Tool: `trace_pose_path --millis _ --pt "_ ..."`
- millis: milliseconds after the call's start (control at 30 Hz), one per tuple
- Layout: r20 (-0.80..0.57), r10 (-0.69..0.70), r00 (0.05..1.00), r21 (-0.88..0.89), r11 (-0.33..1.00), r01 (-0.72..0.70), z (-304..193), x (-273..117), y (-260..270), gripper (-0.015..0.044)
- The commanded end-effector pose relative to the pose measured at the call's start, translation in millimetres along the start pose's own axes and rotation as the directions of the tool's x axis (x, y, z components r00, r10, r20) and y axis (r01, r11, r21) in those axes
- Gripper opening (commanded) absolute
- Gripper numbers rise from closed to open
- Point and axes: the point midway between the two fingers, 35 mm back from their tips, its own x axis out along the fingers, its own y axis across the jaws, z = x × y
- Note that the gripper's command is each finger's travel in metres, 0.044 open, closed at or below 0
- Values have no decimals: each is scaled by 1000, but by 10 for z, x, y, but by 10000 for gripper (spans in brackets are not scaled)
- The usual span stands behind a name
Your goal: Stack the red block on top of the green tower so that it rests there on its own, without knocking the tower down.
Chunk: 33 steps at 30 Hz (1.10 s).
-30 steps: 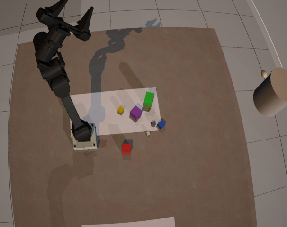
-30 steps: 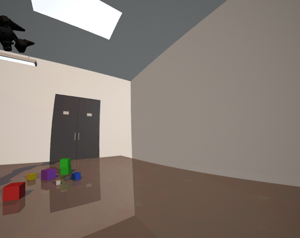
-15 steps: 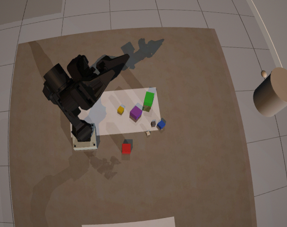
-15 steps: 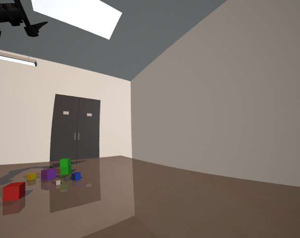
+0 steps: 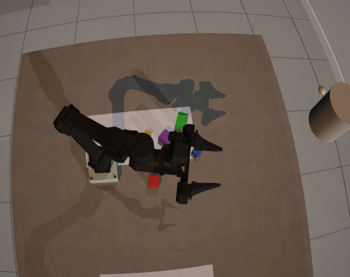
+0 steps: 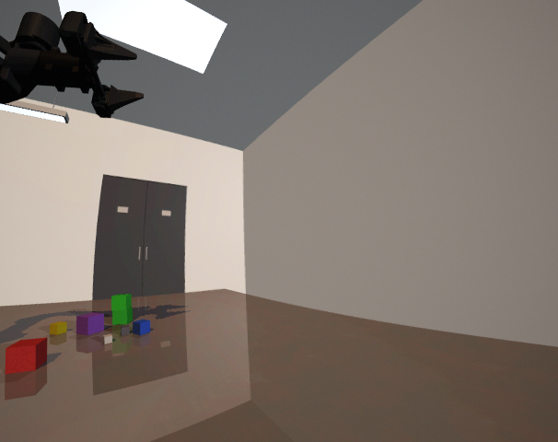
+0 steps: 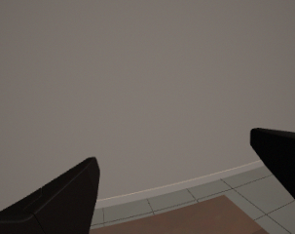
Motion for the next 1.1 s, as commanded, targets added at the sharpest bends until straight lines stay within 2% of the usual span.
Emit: trace_pose_path --millis 0,167,367,533,633,1067 --pt "-240 30 970 67 998 -14 -753 137 154 440" --pt "-575 78 815 135 991 0 -1808 45 415 440" --pt "-871 130 474 134 991 -26 -2845 -481 800 440" --pt "-988 125 94 117 990 -78 -3429 -1181 1018 440" --pt "-992 105 -64 111 988 -107 -3573 -1478 1034 440" --pt "-992 103 -77 111 988 -110 -3679 -1490 1021 440"
